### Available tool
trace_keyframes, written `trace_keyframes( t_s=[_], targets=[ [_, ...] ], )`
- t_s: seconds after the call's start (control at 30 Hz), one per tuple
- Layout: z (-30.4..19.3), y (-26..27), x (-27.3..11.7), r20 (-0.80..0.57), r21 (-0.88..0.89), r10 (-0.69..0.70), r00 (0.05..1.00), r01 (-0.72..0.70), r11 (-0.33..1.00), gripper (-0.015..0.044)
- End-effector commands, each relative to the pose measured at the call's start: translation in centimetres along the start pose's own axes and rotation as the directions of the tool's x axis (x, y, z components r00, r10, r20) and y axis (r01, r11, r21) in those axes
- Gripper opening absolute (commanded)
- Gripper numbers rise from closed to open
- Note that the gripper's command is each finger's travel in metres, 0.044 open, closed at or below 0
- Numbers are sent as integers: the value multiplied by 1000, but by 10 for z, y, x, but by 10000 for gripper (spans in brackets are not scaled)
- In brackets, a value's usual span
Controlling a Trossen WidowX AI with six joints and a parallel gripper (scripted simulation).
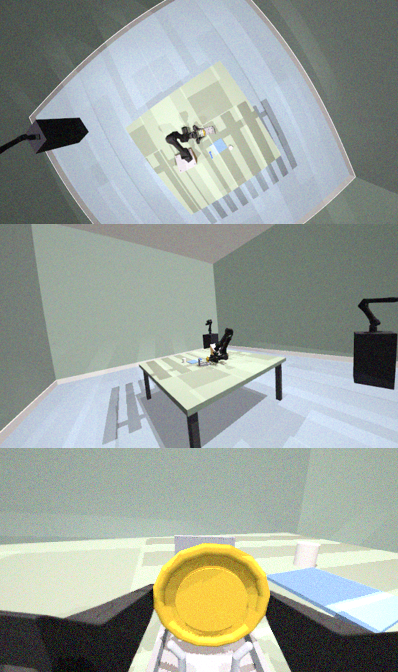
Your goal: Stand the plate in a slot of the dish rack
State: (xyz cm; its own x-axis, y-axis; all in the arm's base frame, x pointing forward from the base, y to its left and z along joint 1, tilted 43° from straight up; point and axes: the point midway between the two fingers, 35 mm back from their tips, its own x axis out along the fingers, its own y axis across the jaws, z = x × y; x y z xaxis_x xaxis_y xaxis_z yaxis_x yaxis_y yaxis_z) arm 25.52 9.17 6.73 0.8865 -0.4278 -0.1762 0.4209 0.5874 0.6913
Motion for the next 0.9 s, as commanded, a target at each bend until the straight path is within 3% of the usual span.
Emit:
trace_keyframes(
  t_s=[0.0,0.33,0.87],
  targets=[
    [0,0,0,0,0,0,1000,0,1000,400],
    [4,2,1,-1,-1,-2,1000,2,1000,400],
    [111,17,3,7,-34,2,1000,-1,999,400]
  ],
)
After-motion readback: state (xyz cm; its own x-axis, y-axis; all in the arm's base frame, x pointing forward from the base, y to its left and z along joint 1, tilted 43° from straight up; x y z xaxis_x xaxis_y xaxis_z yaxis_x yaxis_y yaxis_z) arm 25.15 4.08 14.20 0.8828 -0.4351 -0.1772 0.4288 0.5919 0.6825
